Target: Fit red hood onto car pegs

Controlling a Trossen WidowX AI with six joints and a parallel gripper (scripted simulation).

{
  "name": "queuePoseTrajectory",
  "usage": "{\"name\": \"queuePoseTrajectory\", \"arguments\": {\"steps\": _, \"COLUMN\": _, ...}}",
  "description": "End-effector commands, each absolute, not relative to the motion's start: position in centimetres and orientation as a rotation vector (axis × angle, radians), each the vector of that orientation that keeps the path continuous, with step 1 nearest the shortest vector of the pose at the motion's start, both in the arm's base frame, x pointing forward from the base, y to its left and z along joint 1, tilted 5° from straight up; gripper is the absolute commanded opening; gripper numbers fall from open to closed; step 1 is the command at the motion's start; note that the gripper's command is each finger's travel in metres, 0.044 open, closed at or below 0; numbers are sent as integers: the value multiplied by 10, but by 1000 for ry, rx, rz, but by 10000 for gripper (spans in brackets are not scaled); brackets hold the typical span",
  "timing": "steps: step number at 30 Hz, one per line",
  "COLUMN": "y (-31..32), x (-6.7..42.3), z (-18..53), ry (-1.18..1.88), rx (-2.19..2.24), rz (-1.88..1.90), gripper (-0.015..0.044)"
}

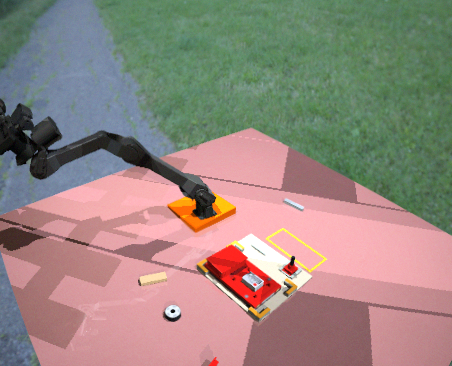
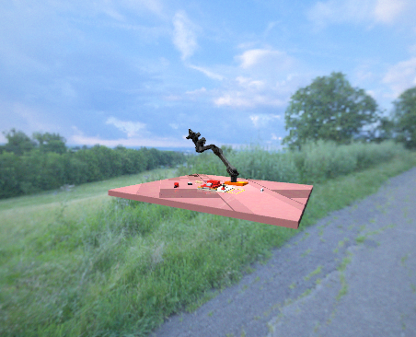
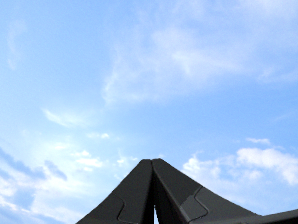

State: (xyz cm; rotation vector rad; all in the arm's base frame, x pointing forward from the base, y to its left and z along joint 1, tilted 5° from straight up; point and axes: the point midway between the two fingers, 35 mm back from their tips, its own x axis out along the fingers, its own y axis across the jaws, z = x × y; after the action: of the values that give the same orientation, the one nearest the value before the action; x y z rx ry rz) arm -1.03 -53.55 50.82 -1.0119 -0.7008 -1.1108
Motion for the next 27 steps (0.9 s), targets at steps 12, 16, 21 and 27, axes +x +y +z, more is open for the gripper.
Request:
{"name": "queuePoseTrajectory", "arguments": {"steps": 12, "y": -563, "x": 67, "z": 492, "ry": -525, "rx": -886, "rz": -1149, "gripper": 315}}
{"name": "queuePoseTrajectory", "arguments": {"steps": 16, "y": -570, "x": 104, "z": 480, "ry": -430, "rx": -832, "rz": -1148, "gripper": 420}}
{"name": "queuePoseTrajectory", "arguments": {"steps": 21, "y": -573, "x": 150, "z": 460, "ry": -301, "rx": -779, "rz": -1128, "gripper": 440}}
{"name": "queuePoseTrajectory", "arguments": {"steps": 27, "y": -565, "x": 205, "z": 433, "ry": -135, "rx": -736, "rz": -1079, "gripper": 440}}
